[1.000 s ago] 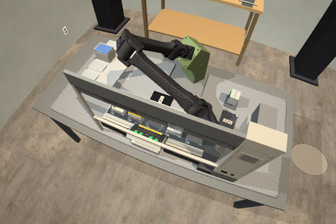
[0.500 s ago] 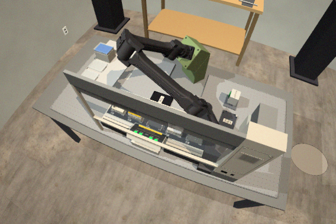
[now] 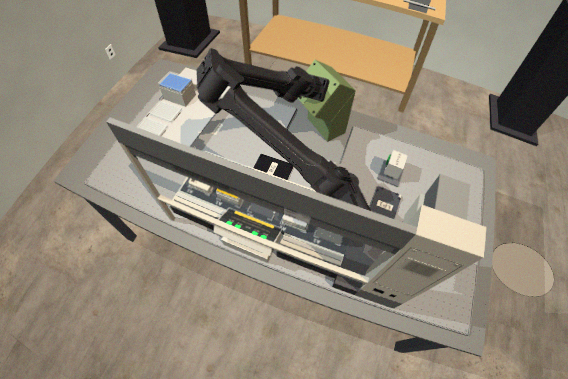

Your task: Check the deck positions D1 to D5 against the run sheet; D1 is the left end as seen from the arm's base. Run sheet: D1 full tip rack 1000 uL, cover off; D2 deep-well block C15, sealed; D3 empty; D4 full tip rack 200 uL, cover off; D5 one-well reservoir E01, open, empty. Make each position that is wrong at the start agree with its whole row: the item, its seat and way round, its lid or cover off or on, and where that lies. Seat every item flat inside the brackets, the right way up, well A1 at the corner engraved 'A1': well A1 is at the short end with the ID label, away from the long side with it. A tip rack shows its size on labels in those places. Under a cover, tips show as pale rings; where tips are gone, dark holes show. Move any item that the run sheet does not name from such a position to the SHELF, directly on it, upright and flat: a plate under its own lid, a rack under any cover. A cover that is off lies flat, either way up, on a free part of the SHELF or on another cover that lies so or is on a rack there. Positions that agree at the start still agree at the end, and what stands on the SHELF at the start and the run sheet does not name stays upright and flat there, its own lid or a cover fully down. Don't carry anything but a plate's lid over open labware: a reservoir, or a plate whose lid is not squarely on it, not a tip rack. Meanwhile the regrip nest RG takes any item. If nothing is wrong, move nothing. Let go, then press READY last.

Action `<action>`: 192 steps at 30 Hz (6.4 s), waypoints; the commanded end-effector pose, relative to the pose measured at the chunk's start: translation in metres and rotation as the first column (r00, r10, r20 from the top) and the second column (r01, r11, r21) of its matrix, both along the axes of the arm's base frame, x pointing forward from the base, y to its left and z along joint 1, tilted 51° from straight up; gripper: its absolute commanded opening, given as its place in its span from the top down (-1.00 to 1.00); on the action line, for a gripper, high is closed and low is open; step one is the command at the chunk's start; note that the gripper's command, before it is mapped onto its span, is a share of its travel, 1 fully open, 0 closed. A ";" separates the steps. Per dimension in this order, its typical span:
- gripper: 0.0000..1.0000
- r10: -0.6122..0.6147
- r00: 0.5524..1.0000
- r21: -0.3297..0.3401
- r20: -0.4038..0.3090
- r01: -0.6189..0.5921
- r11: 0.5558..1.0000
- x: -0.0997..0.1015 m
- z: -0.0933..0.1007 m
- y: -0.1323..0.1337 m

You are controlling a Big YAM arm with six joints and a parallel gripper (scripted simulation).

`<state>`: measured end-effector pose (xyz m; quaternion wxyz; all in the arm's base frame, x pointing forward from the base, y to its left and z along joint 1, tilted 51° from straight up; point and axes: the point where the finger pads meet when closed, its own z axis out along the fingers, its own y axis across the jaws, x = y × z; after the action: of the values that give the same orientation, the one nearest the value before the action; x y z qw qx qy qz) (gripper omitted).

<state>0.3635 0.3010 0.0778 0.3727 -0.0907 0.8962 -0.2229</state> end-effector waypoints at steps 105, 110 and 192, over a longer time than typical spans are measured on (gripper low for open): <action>1.00 0.014 1.000 0.039 0.023 -0.014 0.999 -0.038 0.052 0.033; 1.00 0.014 1.000 0.022 0.014 -0.014 1.000 -0.041 0.046 0.036; 1.00 0.233 0.957 -0.260 -0.172 -0.273 0.926 -0.160 -0.058 -0.027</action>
<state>0.1998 0.2639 0.0144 0.3260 -0.2390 0.8689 -0.2855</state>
